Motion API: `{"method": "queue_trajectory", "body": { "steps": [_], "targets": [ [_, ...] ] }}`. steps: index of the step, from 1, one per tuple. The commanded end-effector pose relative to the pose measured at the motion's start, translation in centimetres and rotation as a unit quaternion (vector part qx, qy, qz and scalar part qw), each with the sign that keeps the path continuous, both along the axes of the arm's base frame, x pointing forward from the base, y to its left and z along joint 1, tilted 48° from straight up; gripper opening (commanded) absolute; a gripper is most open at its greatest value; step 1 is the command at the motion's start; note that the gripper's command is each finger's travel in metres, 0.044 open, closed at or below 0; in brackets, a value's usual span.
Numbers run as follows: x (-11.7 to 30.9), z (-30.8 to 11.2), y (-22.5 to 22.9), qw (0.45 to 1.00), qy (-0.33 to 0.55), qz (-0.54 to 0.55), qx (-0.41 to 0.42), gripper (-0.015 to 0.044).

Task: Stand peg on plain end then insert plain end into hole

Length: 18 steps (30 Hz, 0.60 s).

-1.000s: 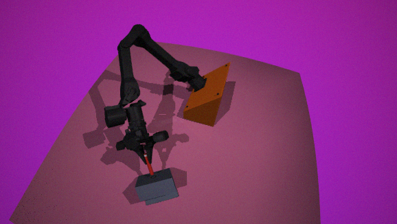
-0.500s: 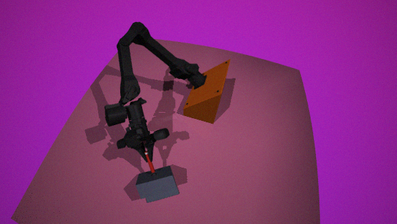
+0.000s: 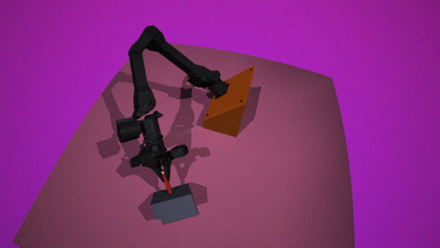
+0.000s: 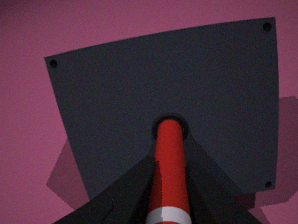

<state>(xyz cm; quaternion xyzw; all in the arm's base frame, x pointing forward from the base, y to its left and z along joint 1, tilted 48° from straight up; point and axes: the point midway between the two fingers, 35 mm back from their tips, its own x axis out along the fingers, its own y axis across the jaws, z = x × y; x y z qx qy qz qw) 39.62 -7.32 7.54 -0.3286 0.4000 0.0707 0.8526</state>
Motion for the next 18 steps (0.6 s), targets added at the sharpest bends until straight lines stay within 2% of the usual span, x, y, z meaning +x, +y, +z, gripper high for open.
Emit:
{"method": "queue_trajectory", "body": {
  "steps": [1, 18],
  "targets": [
    [0.27, -0.24, -0.06, 1.000, -0.001, -0.001, 0.000, 0.0000],
    [1.05, -1.07, -0.24, 1.000, -0.001, -0.001, 0.000, 0.0000]
  ]
}}
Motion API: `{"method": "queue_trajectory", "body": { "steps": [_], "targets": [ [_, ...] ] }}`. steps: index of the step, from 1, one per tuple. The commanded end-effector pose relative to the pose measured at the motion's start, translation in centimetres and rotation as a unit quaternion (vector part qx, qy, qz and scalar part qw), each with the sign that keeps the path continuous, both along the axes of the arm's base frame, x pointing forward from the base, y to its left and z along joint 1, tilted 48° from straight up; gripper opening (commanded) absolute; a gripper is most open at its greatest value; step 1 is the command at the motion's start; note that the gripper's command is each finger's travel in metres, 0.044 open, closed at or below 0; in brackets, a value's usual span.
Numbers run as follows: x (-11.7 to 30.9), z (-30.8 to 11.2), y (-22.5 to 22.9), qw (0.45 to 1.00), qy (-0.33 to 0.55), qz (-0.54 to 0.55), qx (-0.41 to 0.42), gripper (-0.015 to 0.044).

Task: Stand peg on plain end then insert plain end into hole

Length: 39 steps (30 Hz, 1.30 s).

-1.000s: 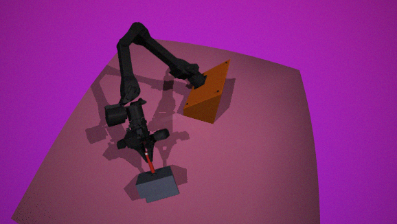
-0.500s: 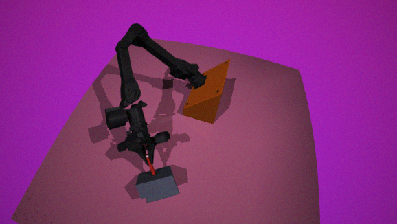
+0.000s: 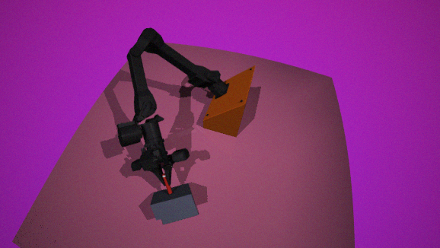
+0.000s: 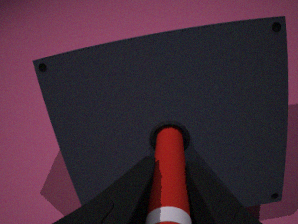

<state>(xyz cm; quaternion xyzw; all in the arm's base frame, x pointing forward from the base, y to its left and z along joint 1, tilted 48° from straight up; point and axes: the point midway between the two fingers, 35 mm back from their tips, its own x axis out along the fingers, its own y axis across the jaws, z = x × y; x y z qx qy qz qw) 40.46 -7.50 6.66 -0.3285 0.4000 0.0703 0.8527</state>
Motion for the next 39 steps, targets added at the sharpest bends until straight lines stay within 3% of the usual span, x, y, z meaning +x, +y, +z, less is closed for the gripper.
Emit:
{"method": "queue_trajectory", "body": {
  "steps": [1, 31, 39],
  "targets": [
    [0.26, -0.25, -0.07, 1.000, -0.001, 0.000, 0.000, 0.0000],
    [0.90, -0.98, -0.18, 1.000, 0.000, 0.000, 0.000, 0.0000],
    [0.90, -0.98, -0.18, 1.000, 0.000, 0.000, 0.000, 0.0210]
  ]
}}
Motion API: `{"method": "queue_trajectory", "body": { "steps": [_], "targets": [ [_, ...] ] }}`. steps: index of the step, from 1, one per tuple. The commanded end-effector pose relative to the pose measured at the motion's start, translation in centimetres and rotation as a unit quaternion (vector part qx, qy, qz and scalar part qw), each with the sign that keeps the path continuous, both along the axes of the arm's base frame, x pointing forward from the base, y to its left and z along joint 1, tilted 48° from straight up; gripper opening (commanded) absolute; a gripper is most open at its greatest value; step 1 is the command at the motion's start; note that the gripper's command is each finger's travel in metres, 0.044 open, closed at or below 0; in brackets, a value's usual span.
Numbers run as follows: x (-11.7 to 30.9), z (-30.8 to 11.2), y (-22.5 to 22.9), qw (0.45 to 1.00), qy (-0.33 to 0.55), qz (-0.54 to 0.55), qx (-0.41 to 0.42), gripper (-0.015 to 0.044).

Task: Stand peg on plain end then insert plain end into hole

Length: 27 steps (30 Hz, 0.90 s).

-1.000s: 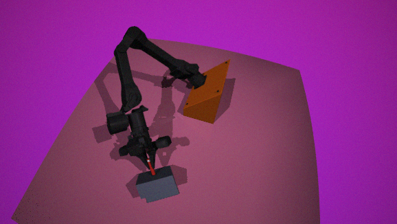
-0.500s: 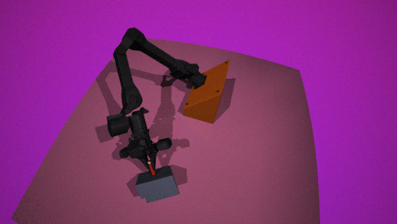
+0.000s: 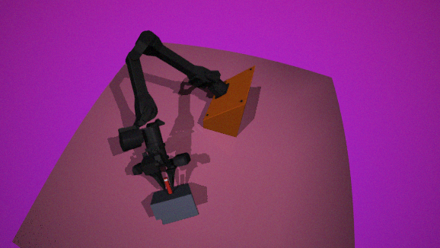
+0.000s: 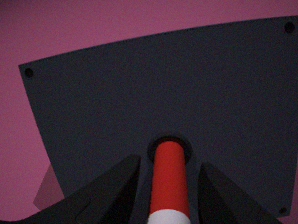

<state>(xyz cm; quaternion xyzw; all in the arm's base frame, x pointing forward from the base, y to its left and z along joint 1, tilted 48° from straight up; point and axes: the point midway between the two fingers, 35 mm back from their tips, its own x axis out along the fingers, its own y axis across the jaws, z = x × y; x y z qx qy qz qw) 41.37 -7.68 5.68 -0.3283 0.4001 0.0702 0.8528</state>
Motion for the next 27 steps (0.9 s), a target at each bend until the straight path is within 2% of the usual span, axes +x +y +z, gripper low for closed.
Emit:
{"method": "queue_trajectory", "body": {
  "steps": [1, 9, 27],
  "targets": [
    [0.0, 0.0, 0.0, 1.000, 0.000, 0.000, 0.000, 0.0236],
    [-0.2, 0.3, 0.0, 1.000, 0.000, 0.000, 0.000, 0.0440],
    [-1.4, 2.1, 0.3, 1.000, 0.000, 0.001, 0.000, 0.0440]
  ]
}}
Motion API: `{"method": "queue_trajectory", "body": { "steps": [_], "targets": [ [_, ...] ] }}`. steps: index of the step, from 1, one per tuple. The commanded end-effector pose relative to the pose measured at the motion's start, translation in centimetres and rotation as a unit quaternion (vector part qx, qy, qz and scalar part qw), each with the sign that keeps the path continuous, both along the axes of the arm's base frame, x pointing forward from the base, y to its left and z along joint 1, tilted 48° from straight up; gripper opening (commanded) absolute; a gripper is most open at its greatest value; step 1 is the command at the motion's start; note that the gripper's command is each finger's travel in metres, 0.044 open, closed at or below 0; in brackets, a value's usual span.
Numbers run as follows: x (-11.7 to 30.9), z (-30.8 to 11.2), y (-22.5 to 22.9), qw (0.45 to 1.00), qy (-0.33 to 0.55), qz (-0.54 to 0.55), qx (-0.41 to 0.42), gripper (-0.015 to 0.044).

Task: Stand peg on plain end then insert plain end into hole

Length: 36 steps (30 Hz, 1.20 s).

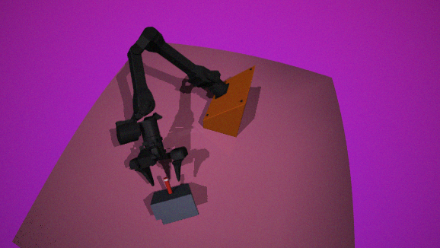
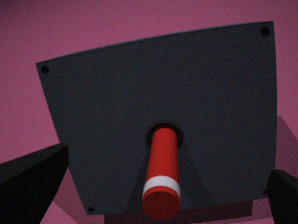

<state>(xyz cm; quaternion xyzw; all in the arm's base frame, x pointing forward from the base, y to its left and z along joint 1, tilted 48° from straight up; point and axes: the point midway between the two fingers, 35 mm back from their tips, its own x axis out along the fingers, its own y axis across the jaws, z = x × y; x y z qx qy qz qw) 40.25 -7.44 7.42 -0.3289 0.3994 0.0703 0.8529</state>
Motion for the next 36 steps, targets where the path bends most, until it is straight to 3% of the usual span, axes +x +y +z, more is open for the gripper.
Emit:
{"method": "queue_trajectory", "body": {
  "steps": [1, 36],
  "targets": [
    [-0.4, 0.5, 0.1, 1.000, 0.001, 0.000, 0.000, 0.0440],
    [-3.1, 3.9, 0.7, 1.000, 0.000, 0.001, 0.000, 0.0440]
  ]
}}
